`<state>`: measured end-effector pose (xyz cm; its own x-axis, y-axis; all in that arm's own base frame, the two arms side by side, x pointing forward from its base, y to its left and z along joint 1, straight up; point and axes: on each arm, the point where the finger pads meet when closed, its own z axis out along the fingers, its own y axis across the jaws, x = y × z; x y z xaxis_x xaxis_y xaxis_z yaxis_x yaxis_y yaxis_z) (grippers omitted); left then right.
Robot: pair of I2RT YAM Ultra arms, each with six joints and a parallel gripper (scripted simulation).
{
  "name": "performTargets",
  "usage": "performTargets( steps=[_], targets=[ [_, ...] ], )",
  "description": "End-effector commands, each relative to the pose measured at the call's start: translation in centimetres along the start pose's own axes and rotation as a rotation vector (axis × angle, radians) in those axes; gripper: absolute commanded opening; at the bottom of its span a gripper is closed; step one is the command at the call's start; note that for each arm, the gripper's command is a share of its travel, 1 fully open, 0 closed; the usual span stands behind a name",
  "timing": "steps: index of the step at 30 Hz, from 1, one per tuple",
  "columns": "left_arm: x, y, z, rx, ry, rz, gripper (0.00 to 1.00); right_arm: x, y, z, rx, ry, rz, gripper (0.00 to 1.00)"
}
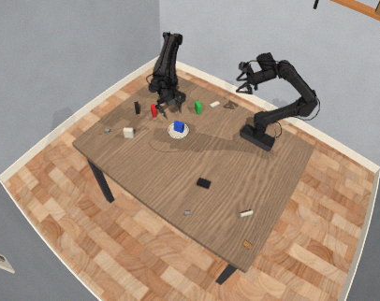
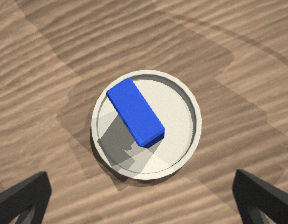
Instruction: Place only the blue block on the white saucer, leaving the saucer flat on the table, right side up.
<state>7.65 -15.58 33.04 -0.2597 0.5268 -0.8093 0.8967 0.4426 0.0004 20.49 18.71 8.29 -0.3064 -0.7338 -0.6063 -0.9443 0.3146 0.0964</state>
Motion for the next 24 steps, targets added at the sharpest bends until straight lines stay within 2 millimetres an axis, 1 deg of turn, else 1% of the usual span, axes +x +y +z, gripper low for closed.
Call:
performTargets(
  steps=[1, 4, 8, 10, 17, 18, 24],
  targets=[
    [-0.2, 0.1, -0.2, -0.002, -0.011, 0.0, 1.0, -0.5, -0.5, -0.8, 0.192, 0.089, 0.197, 1.0],
    [-0.2, 0.1, -0.2, -0.002, -0.011, 0.0, 1.0, -0.9, 0.4, -1.1, 0.247, 0.129, 0.252, 1.0],
    [-0.2, 0.1, -0.2, -0.002, -0.011, 0.0, 1.0, -1.4, 1.6, -0.9, 0.289, 0.183, 0.298, 1.0],
    [-0.2, 0.1, -0.2, -0.002, -0.011, 0.0, 1.0, -1.4, 1.6, -0.9, 0.289, 0.183, 0.298, 1.0],
    [-0.2, 0.1, -0.2, -0.002, -0.011, 0.0, 1.0, -2.6, 2.8, -0.7, 0.3, 0.201, 0.289, 1.0],
    [-0.2, 0.1, -0.2, -0.002, -0.011, 0.0, 1.0, -3.1, 2.9, -0.6, 0.288, 0.184, 0.28, 1.0],
    [-0.2, 0.1, -0.2, -0.002, -0.011, 0.0, 1.0, -3.3, 2.9, -0.7, 0.287, 0.176, 0.277, 1.0]
  ],
)
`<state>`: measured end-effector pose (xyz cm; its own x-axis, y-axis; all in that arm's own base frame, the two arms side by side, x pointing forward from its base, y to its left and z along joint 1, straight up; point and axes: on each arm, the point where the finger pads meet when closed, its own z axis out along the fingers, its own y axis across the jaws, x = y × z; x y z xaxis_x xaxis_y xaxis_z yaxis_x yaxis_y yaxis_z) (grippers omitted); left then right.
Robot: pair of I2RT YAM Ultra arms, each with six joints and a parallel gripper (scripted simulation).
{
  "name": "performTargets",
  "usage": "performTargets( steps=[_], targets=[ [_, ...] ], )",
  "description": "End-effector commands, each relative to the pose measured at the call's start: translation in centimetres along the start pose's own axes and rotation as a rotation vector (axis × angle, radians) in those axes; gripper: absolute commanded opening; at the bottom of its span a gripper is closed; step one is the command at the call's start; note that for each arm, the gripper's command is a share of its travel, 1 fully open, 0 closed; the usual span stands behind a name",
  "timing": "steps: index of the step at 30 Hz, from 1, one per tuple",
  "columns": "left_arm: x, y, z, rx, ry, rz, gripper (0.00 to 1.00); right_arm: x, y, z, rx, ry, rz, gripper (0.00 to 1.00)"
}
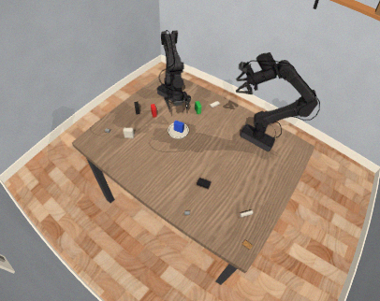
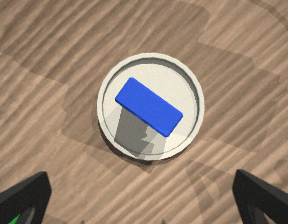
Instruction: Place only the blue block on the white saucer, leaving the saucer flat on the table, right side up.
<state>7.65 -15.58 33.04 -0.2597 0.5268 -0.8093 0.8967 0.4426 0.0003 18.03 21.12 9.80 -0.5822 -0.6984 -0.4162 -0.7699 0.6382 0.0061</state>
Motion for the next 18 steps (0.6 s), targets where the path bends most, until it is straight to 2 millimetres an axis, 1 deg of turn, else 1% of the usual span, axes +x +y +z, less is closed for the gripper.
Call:
performTargets(
  steps=[1, 6, 7, 18],
  targets=[
    [-0.23, 0.08, -0.16, -0.002, -0.011, 0.0, 1.0, -1.24, -0.16, -0.86, 0.014, -0.029, 0.011, 1.0],
    [-0.23, 0.08, -0.16, -0.002, -0.011, 0.0, 1.0, -1.24, -0.16, -0.86, 0.014, -0.029, 0.011, 1.0],
    [-0.23, 0.08, -0.16, -0.002, -0.011, 0.0, 1.0, -0.85, -0.28, -0.68, 0.016, -0.021, 0.015, 1.0],
    [-0.23, 0.08, -0.16, -0.002, -0.011, 0.0, 1.0, -0.85, -0.28, -0.68, 0.016, -0.021, 0.015, 1.0]
  ],
)
